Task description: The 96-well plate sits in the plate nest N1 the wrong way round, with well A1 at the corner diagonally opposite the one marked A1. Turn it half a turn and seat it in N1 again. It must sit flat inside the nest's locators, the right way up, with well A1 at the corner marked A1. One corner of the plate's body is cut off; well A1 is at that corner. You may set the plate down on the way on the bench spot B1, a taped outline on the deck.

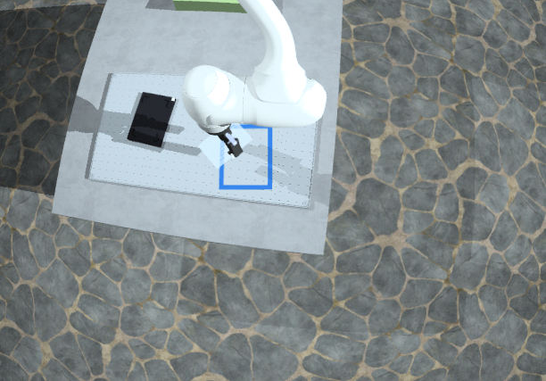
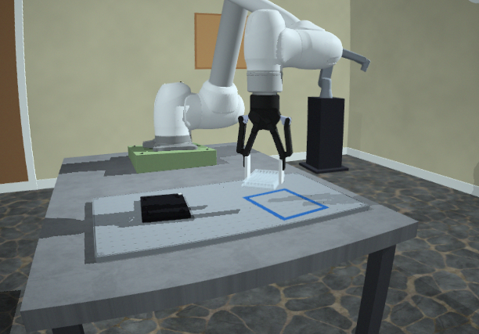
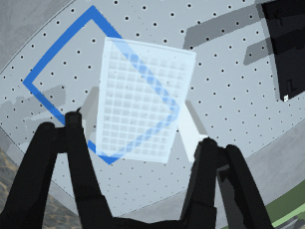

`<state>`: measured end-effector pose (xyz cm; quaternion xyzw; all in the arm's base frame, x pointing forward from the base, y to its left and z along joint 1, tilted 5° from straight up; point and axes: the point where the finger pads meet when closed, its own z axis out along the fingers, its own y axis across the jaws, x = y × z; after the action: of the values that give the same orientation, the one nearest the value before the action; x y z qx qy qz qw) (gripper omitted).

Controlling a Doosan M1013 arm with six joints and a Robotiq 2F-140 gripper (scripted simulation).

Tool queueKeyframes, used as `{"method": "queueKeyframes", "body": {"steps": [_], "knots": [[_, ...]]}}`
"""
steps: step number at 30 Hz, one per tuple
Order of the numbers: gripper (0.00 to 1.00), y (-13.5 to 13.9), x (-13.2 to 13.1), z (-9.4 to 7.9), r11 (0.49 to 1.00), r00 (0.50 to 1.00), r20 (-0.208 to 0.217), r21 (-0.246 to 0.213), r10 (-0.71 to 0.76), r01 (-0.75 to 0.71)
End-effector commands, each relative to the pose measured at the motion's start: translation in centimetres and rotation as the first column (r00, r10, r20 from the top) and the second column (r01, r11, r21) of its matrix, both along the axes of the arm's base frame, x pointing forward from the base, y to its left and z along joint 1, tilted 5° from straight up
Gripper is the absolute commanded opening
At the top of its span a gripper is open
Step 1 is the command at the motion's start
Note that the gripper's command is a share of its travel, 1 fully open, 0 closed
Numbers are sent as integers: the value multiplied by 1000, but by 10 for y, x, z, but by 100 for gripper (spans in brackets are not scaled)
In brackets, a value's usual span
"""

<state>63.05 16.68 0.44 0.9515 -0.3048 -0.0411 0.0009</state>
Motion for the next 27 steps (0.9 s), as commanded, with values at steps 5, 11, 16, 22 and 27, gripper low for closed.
{"method": "queueKeyframes", "body": {"steps": [5, 11, 16, 22, 27], "knots": [[0, 22, 4, 0, 1000, 1000, 0, 0, 0, 0], [0, 42, 7, -1, 1000, 1000, 0, 0, 0, 0], [0, 52, 8, -1, 1000, 1000, 0, 0, 0, 0], [0, 58, 9, -1, 998, 998, -1, -5, -67, 67], [0, 58, 9, -1, 973, 973, -3, -19, -231, 231]]}}
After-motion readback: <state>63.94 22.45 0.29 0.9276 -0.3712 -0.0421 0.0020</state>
